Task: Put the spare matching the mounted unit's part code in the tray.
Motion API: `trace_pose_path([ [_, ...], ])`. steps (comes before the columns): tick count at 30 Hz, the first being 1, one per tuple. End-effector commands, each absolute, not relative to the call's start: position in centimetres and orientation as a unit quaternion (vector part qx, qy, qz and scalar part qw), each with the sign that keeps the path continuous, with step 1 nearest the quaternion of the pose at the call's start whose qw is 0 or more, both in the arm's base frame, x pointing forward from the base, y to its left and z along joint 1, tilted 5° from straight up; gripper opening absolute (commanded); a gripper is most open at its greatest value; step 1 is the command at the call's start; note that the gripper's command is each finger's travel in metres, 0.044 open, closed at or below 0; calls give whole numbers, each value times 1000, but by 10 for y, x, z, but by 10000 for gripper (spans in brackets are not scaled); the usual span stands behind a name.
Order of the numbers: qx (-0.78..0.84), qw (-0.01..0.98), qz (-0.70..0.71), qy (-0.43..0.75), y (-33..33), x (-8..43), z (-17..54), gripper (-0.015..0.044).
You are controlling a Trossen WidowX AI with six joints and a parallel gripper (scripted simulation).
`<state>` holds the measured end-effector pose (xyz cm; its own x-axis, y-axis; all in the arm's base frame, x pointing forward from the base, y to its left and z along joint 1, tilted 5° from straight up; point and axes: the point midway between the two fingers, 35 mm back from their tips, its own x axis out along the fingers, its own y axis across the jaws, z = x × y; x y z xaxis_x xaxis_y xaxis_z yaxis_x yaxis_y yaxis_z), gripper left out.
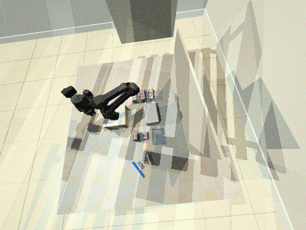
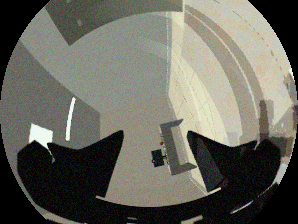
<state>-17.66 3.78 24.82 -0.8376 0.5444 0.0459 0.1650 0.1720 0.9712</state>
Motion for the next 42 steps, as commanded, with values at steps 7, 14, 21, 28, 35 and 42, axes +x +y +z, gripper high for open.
trace_pose_path([
  [7,232,157,603,747,36,-177,249,440],
  [14,50,56,745,663,-47,-196,272,440],
  [21,-119,-95,844,514,-147,-178,285,440],
  [28,-241,-269,876,320,-235,-116,285,440],
  [35,-305,-443,838,93,-293,-19,273,440],
  [42,-304,-598,731,-124,-302,93,255,440],
])
